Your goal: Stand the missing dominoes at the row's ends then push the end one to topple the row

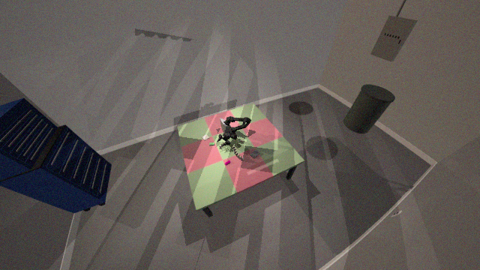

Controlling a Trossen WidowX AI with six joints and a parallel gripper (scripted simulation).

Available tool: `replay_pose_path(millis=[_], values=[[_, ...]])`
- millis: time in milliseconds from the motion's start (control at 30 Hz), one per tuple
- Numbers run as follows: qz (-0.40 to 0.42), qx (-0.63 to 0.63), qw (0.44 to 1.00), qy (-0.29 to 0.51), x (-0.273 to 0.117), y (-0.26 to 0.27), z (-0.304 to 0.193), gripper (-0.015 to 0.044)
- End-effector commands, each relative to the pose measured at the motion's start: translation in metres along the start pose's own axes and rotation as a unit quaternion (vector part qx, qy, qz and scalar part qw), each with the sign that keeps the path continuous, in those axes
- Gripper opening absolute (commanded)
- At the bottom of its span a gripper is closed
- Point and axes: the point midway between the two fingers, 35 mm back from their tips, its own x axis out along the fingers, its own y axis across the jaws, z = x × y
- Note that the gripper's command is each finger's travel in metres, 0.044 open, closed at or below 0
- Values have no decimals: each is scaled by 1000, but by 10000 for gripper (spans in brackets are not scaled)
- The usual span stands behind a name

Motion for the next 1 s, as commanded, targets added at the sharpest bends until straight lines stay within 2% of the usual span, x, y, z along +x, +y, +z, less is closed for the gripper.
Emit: replay_pose_path(millis=[0, 100, 333, 500, 667, 733, 967], values=[[-12, -18, 1000, 19, 5, -1, 0, 440], [-51, -64, 994, 79, 24, -1, -10, 440], [-108, -155, 939, 289, 55, -3, -13, 440], [-81, -162, 868, 463, 52, -2, -1, 440], [-39, -97, 804, 585, 38, -2, 22, 440], [-5, -53, 784, 618, 38, 3, 37, 440], [9, -3, 748, 663, 24, 3, 51, 440]])
